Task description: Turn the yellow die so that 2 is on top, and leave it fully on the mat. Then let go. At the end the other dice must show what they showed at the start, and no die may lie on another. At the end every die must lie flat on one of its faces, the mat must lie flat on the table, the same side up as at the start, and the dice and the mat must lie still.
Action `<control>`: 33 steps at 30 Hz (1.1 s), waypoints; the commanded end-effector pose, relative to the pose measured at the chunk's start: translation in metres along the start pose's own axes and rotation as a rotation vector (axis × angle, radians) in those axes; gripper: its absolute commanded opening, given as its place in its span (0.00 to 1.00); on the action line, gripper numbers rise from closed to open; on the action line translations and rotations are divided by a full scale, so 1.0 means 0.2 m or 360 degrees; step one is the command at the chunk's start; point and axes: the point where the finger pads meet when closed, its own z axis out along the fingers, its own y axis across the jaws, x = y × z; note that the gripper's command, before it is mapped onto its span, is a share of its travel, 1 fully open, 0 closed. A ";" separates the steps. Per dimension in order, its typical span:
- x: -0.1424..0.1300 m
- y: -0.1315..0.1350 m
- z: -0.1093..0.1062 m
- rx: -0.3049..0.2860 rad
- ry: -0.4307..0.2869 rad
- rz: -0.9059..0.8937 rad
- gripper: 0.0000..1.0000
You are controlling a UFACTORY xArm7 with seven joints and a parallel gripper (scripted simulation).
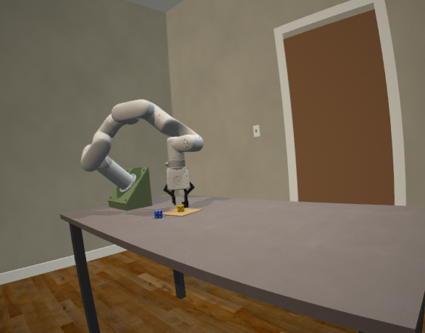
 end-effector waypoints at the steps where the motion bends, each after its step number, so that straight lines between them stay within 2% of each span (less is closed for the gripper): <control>1: 0.00 0.01 0.01 -0.0006 -0.0002 0.0000 0.47; 15: 0.00 0.01 0.13 -0.0006 -0.0002 0.0000 0.47; 33: 0.00 0.01 0.14 -0.0006 -0.0002 0.0000 0.47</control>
